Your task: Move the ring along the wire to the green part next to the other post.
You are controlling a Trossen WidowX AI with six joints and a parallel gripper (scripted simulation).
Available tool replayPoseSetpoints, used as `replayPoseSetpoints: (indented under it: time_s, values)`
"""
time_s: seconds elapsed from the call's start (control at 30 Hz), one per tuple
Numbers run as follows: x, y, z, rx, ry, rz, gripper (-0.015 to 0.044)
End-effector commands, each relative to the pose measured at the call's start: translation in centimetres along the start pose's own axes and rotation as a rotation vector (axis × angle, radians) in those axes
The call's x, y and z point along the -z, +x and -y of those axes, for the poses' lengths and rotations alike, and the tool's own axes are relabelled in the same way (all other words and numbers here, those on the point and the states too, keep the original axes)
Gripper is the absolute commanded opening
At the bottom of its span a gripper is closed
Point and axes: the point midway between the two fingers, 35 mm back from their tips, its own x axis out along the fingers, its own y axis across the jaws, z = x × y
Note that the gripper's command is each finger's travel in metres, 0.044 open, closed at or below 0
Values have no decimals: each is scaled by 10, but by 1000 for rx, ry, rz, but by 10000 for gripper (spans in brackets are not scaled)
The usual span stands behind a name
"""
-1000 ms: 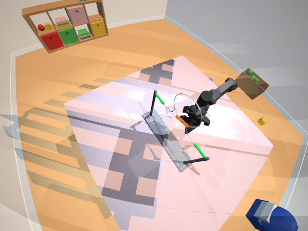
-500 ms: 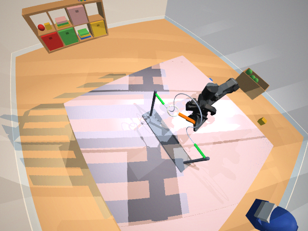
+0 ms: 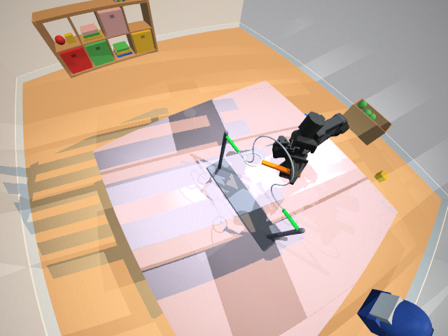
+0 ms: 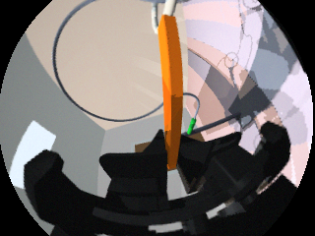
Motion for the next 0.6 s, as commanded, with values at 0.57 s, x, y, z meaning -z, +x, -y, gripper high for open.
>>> replayPoseSetpoints:
  time_s: [0.57]
  values:
    - [-6,-8,-50,-111,201,-22,-150]
